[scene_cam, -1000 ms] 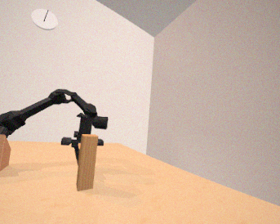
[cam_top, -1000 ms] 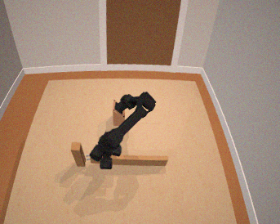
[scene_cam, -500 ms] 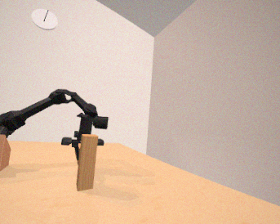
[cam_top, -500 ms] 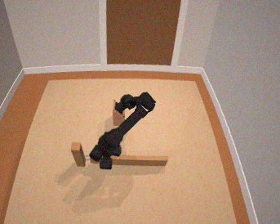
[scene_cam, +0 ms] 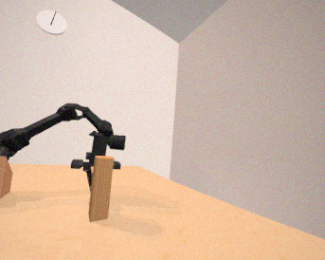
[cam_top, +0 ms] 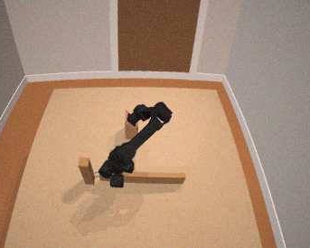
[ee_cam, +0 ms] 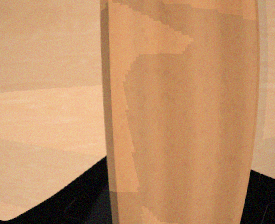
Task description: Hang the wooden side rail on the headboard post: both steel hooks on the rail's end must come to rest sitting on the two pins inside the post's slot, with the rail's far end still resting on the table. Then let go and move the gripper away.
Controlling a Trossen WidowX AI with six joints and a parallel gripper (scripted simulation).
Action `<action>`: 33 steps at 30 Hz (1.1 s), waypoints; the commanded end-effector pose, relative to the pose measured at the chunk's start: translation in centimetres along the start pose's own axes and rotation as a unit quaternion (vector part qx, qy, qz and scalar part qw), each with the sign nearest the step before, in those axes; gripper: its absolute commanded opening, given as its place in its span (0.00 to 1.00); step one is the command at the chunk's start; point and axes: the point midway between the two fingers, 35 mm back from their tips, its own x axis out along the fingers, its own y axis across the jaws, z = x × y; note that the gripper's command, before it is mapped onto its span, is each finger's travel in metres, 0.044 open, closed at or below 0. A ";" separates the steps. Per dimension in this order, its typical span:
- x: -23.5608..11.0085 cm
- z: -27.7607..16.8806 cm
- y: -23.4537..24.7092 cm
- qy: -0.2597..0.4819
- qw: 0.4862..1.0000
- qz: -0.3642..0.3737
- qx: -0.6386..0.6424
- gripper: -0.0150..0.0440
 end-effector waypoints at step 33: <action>-0.5 -0.7 -0.1 0.003 1.000 -0.005 0.003 0.25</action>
